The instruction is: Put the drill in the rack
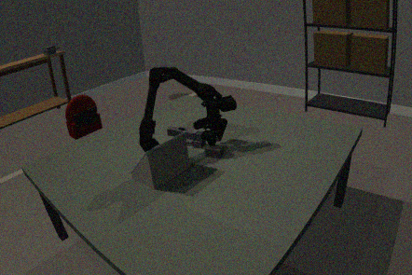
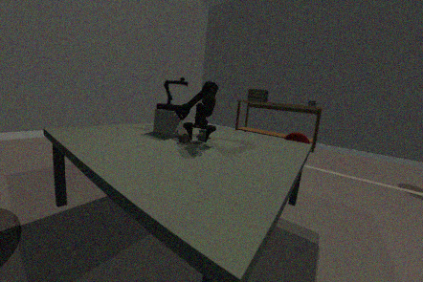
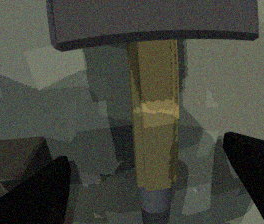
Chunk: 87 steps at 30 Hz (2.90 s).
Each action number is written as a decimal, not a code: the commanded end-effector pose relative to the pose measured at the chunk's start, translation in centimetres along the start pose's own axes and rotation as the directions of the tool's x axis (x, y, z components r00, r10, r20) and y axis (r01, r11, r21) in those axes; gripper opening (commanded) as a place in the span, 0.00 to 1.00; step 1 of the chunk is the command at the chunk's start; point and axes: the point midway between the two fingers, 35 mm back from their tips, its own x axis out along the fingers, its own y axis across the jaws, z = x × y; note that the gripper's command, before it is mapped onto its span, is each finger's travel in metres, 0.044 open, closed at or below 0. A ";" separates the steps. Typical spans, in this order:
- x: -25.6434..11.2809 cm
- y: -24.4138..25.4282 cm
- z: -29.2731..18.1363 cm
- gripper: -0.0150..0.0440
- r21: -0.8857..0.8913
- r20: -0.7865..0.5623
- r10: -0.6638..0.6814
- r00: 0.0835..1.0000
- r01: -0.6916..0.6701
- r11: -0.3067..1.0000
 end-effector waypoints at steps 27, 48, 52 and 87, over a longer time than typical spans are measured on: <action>0.1 0.1 0.7 1.00 0.008 0.007 -0.001 1.000 0.000 1.000; 0.0 0.0 0.6 0.78 -0.003 -0.002 -0.002 1.000 0.002 1.000; 0.0 0.0 0.6 0.60 -0.003 -0.002 -0.002 1.000 0.002 1.000; -0.2 0.2 0.0 0.25 0.008 0.006 -0.001 1.000 0.000 1.000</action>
